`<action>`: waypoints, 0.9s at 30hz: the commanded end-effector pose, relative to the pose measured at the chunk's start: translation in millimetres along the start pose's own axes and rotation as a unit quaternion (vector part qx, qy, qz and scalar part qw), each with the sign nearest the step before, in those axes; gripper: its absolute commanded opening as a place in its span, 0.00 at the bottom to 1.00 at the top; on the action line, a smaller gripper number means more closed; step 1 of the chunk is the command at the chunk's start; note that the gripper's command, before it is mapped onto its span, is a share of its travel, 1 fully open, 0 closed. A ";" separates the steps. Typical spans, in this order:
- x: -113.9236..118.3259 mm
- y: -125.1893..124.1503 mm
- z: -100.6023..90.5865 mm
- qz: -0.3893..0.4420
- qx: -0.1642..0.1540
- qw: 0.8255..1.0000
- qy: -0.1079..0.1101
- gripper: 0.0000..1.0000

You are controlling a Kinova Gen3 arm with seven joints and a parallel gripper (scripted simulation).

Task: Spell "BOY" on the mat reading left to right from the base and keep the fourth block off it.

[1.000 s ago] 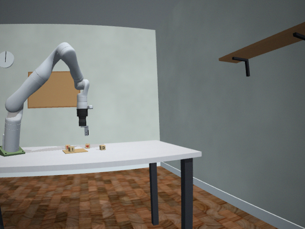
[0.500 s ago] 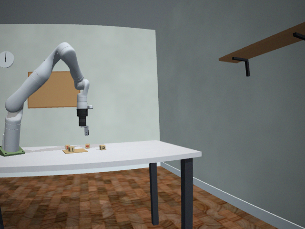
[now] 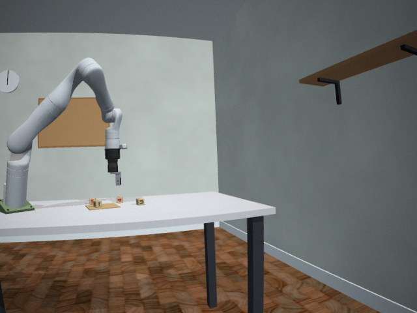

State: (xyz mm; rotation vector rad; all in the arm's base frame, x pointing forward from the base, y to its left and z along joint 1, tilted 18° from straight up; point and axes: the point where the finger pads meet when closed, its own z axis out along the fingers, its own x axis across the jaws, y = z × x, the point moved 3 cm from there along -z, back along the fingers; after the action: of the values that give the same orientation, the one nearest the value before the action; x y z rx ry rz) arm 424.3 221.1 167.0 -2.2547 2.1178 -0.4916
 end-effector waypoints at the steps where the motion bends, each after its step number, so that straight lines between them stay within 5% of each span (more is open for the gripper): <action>1: -0.3 -0.3 -0.7 0.000 0.001 1.000 0.000 1.00; 27: 0.0 -1.0 22.6 0.000 0.001 1.000 0.000 1.00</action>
State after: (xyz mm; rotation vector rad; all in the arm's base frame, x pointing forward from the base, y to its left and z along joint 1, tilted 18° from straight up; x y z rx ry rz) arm 431.1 216.9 149.3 -2.2498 2.1148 -0.4950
